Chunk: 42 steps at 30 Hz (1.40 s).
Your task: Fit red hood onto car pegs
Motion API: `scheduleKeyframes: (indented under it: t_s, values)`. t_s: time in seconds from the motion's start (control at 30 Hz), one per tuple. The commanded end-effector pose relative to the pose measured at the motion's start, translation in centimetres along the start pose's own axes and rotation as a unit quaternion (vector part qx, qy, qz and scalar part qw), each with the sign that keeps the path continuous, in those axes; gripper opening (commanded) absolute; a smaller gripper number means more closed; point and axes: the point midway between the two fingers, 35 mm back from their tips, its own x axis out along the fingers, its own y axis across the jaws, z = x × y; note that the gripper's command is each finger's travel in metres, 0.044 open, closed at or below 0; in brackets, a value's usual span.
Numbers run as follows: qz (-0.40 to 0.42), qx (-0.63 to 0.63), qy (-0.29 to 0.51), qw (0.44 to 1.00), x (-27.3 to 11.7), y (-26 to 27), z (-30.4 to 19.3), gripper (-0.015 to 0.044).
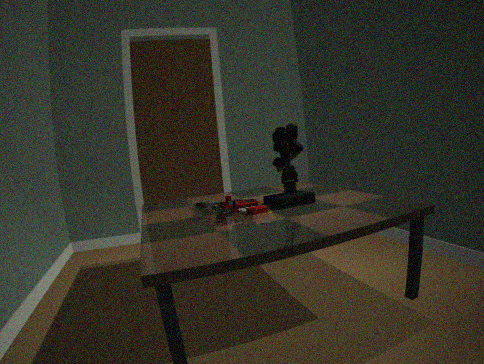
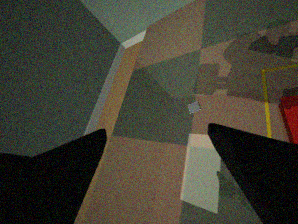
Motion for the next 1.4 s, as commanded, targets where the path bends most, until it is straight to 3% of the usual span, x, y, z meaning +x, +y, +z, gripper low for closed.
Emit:
scheduleKeyframes:
  t_s: [0.0,0.47,0.87,1.37]
  values:
    - [-0.051,-0.03,0.025,0.998,1.7,-1.8,0.4,0.044]
    - [-0.238,-0.083,0.186,0.95,6.3,-11.8,2.4,0.044]
    - [-0.302,-0.038,0.356,0.884,6.6,-20.6,2.8,0.044]
    - [-0.303,-0.034,0.365,0.88,6.6,-21.2,2.3,0.044]
